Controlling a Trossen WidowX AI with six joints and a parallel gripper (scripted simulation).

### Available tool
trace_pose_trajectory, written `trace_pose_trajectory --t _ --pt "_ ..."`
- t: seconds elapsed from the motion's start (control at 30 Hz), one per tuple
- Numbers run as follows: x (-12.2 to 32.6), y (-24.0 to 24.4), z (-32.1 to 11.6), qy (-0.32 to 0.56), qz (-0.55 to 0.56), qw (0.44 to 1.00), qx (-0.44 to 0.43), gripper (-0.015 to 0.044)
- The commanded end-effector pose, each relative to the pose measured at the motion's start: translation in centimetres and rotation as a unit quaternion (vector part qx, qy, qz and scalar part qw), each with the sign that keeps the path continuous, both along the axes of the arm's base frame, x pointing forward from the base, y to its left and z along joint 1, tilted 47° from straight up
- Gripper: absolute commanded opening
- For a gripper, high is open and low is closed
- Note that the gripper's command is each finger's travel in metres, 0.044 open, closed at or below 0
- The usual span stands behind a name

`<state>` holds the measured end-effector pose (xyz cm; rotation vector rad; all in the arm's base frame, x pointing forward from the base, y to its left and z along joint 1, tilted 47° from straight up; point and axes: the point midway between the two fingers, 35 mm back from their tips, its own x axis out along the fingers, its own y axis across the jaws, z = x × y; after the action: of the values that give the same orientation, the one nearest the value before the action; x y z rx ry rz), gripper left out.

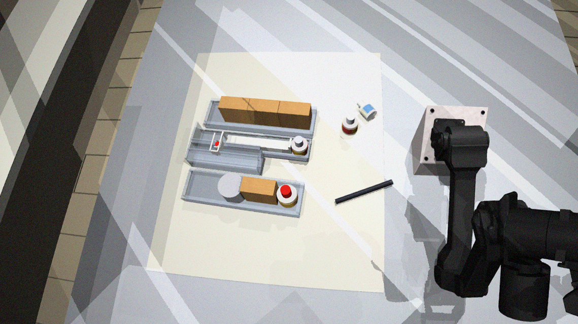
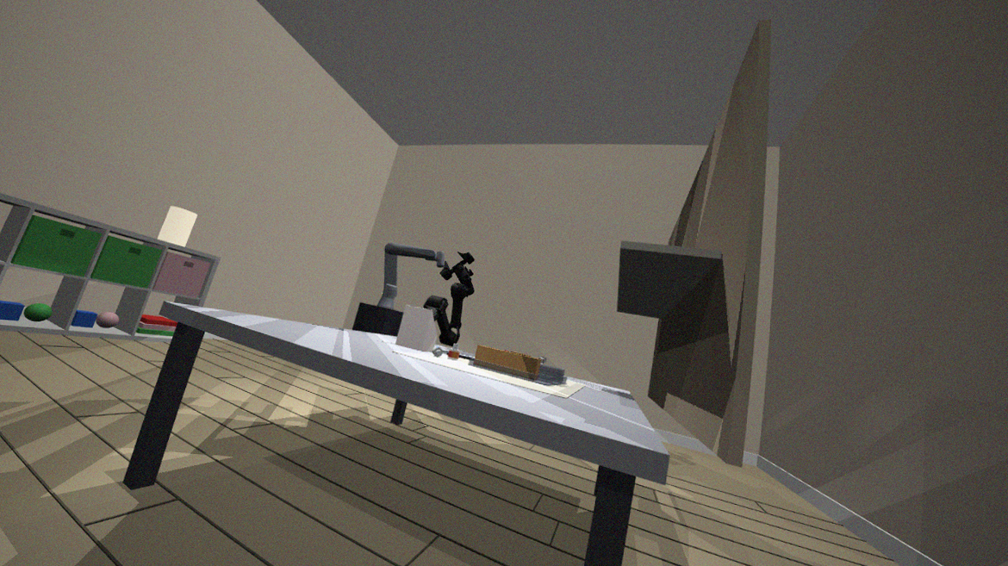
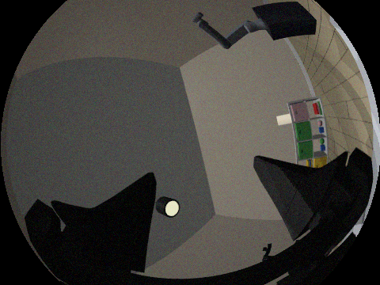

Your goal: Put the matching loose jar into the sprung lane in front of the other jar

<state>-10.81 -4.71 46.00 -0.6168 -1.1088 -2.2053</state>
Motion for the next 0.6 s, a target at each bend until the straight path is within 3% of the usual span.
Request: trace_pose_trajectory --t 0.0,0.27,0.57 --pt "0.1 -0.3 0.0 0.002 0.001 1.0 0.005 0.0426" --pt "4.2 -12.0 -1.0 0.113 0.072 0.967 0.218 0.044" --pt "12.2 -23.3 -7.8 0.255 0.19 0.843 0.434 0.044"
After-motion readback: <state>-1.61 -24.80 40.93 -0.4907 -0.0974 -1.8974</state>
